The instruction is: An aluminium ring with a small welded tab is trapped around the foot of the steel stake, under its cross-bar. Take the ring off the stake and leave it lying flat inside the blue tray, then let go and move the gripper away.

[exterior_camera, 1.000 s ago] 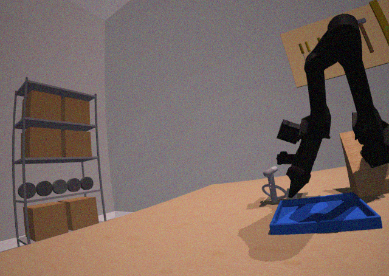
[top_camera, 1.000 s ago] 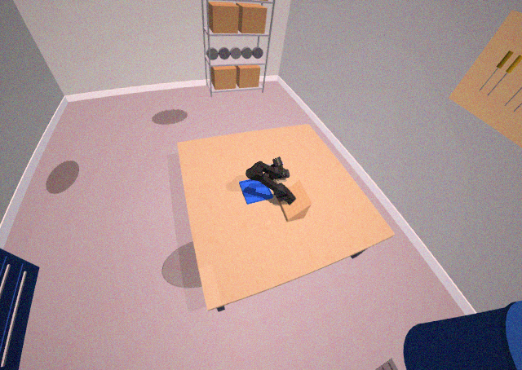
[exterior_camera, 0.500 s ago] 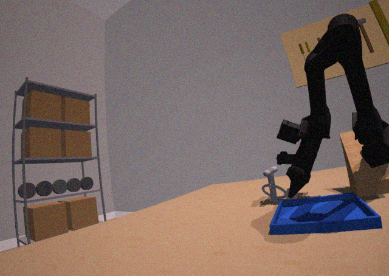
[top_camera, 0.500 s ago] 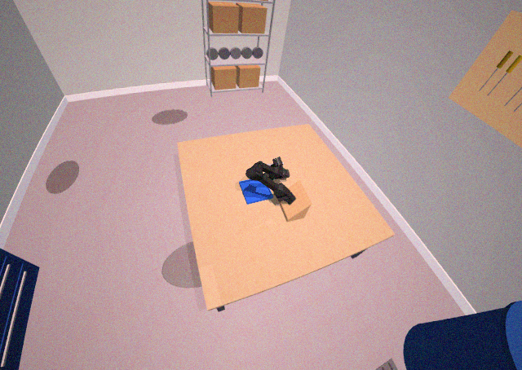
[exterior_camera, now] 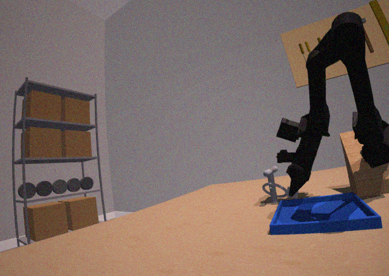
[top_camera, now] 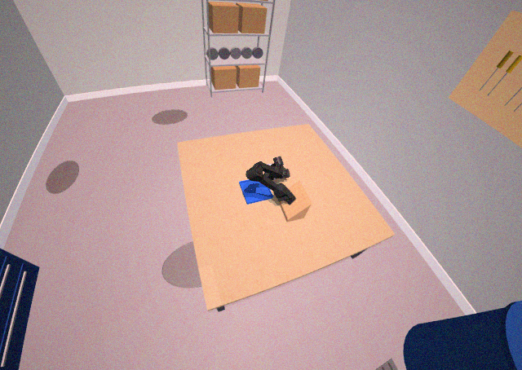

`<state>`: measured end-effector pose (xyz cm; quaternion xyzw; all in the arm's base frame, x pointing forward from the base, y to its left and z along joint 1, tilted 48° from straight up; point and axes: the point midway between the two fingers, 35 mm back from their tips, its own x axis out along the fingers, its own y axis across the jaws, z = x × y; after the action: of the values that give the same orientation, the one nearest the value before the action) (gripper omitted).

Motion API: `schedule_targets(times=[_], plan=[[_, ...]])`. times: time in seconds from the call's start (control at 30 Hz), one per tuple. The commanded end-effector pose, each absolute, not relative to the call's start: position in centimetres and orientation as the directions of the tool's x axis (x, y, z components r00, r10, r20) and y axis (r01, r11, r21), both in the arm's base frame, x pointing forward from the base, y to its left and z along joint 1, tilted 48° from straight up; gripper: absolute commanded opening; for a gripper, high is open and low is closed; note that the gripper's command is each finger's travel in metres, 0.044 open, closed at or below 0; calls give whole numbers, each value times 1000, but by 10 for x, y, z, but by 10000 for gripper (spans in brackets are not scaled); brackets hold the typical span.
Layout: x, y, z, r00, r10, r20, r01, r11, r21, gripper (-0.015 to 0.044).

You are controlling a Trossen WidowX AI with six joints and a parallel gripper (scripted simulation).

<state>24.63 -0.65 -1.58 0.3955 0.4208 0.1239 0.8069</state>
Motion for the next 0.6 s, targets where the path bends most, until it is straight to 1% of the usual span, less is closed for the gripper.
schedule_targets(times=[0.0, 0.33, 0.57], plan=[[248, -13, -10, 624, 524, -580, 130, 662, 738, 0], [246, -20, -4, 623, 524, -581, 134, 660, 739, 0], [249, -22, -3, 590, 534, -606, 142, 669, 729, 0]])
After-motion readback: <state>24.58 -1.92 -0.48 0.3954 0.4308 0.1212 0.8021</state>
